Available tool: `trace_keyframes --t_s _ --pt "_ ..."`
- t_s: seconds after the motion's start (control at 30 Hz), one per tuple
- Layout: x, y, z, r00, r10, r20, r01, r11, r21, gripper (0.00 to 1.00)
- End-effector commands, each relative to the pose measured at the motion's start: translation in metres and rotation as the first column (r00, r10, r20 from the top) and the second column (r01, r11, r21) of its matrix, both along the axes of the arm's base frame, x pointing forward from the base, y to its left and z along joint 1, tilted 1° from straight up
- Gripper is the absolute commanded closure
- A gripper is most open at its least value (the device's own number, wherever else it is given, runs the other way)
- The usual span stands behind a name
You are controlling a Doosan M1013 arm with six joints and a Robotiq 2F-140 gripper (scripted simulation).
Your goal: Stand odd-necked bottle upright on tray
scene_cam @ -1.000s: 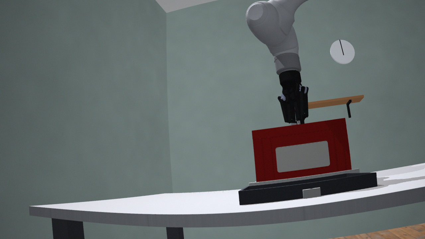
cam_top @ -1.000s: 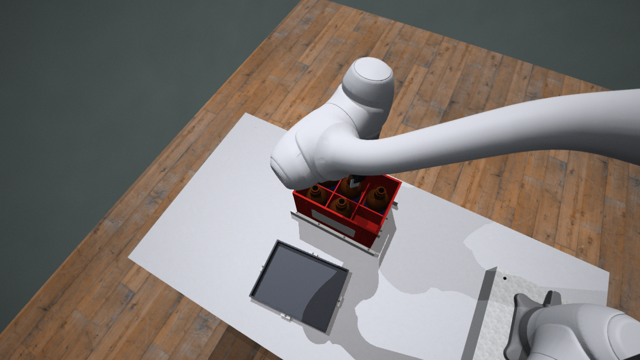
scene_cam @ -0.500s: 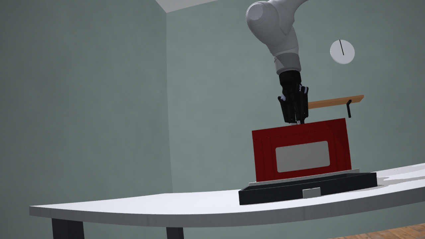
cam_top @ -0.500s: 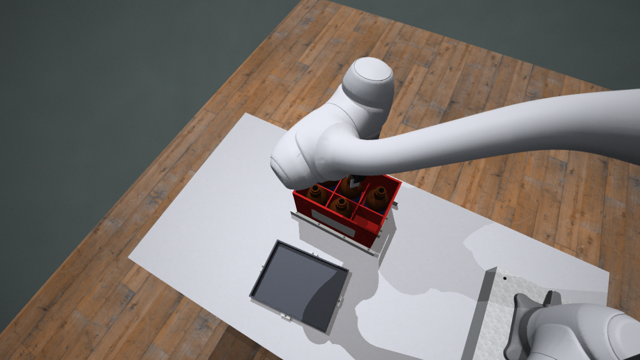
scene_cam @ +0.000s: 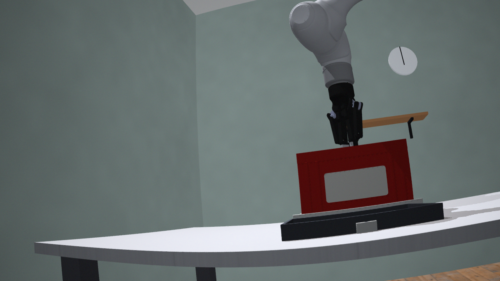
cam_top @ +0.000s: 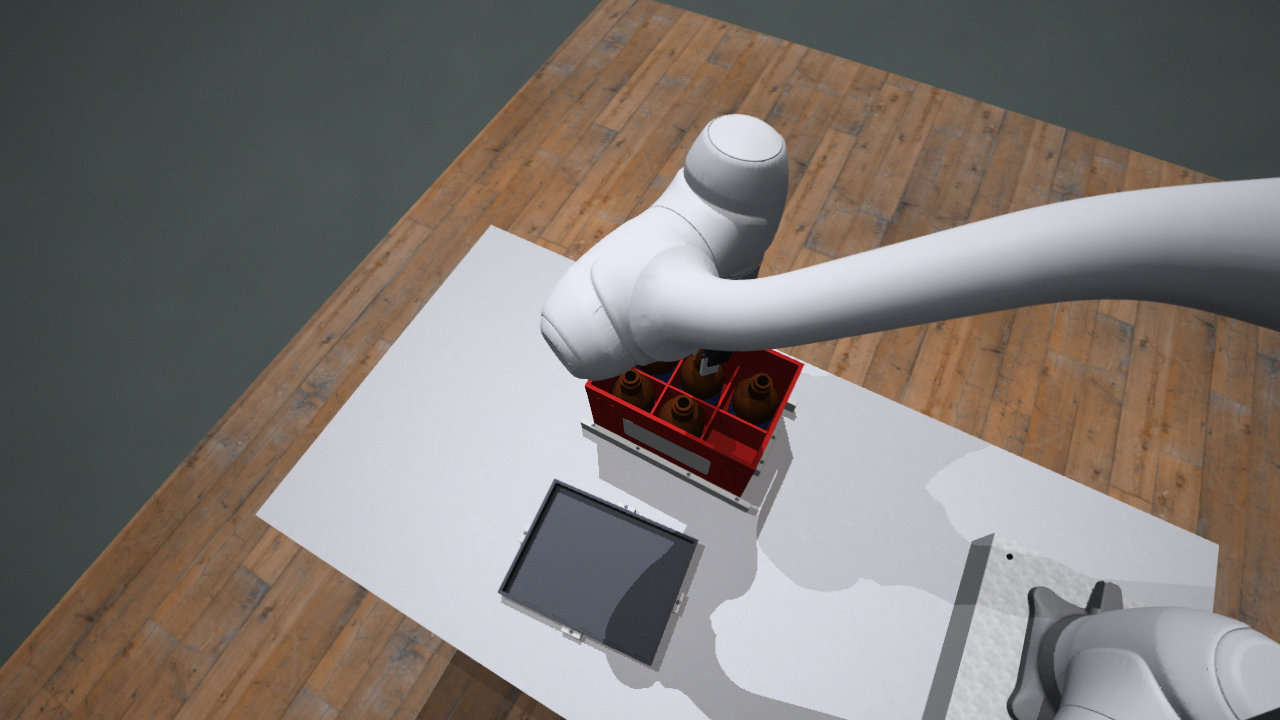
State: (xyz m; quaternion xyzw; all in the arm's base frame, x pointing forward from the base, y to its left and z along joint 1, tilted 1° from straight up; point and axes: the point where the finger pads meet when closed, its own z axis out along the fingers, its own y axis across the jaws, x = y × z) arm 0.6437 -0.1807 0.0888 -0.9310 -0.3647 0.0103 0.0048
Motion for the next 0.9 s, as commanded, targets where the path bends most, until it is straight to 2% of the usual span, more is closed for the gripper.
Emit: trace_keyframes --t_s 0.0,0.07,0.1,0.87 --pt "-0.0001 0.0000 0.0000 1.000 0.000 0.000 0.000 1.000 0.000 1.00" --pt "-0.0001 0.0000 0.0000 1.000 0.000 0.000 0.000 1.000 0.000 1.00" --pt "-0.0001 0.0000 0.0000 1.000 0.000 0.000 0.000 1.000 0.000 0.62" --pt "-0.0001 0.0000 0.0000 1.000 0.000 0.000 0.000 1.000 0.000 0.62"
